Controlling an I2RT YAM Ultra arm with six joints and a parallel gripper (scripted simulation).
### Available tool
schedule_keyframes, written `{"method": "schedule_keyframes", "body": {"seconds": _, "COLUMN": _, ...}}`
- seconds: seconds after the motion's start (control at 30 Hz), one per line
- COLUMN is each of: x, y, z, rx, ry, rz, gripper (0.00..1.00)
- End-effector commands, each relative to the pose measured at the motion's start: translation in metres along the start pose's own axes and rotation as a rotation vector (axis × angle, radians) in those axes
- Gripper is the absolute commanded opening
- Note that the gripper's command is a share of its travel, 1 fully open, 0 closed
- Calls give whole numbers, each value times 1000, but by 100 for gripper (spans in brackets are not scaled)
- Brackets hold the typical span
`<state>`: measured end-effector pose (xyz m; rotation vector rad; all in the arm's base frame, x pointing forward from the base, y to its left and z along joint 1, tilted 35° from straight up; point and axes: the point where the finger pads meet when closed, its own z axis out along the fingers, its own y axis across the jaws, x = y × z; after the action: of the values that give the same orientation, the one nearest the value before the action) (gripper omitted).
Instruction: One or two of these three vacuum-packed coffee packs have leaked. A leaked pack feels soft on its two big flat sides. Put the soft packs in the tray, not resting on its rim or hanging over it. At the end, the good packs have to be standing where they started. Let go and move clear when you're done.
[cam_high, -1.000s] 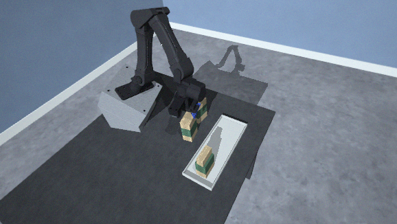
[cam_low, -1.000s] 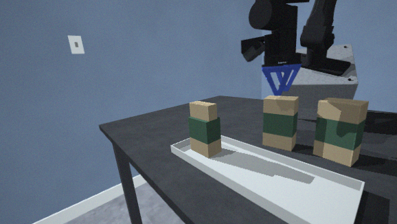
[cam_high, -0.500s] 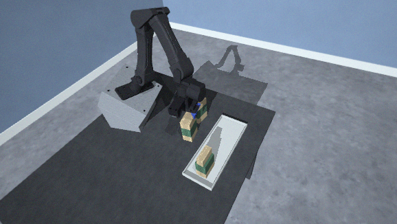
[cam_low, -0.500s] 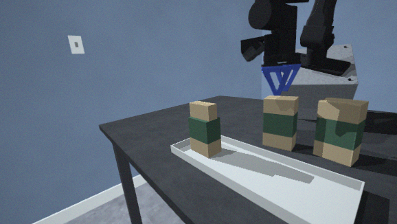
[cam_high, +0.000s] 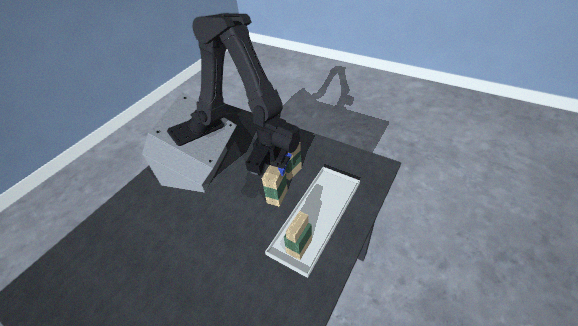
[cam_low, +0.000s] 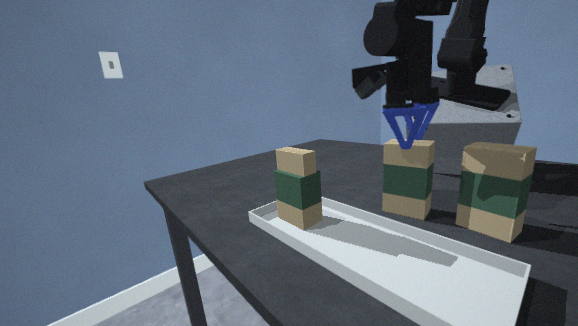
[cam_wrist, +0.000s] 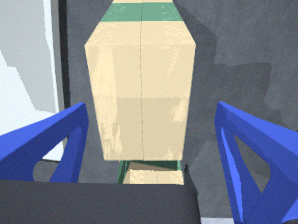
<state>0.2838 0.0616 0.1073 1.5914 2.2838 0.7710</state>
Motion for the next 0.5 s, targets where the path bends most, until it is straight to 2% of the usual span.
{"method": "schedule_keyframes", "body": {"seconds": 0.0, "x": -3, "y": -1, "z": 13, "rx": -1, "ry": -12, "rz": 9, "gripper": 79}}
{"method": "schedule_keyframes", "body": {"seconds": 0.2, "x": -3, "y": -1, "z": 27, "rx": -1, "ry": -13, "rz": 10, "gripper": 79}}
{"method": "schedule_keyframes", "body": {"seconds": 0.47, "x": -5, "y": -2, "z": 34, "rx": -2, "ry": -17, "rz": 15, "gripper": 79}}
